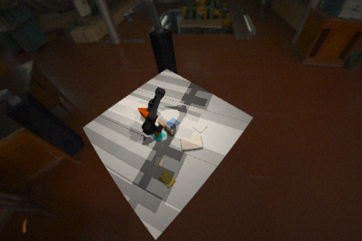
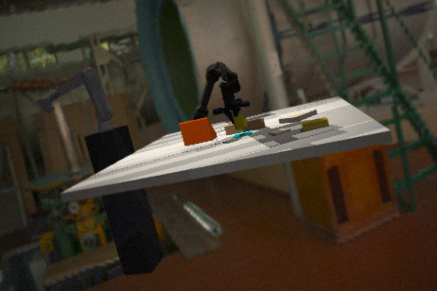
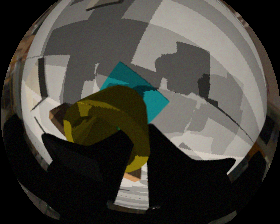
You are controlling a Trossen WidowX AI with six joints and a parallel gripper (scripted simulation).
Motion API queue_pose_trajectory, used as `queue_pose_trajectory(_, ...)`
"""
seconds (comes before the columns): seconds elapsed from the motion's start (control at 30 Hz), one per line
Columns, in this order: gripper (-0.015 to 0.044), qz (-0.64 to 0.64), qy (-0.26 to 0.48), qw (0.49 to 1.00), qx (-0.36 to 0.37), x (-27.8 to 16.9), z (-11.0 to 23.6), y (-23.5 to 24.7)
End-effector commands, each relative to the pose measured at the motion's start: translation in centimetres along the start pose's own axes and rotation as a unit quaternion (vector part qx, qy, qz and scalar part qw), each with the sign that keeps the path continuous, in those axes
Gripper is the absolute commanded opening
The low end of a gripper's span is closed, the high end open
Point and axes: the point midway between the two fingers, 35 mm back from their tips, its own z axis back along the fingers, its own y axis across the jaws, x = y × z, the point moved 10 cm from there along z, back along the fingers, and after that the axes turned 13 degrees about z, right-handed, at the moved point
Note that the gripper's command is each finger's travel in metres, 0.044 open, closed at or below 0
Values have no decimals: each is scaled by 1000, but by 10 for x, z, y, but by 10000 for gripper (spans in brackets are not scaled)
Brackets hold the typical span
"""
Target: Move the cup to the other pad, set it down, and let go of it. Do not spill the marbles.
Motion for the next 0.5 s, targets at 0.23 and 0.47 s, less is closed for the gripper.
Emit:
queue_pose_trajectory(0.23, 0, -4, 5, 1000, 2, -1, -18, -1)
queue_pose_trajectory(0.47, 0, -4, 6, 1000, 2, -2, -26, -1)
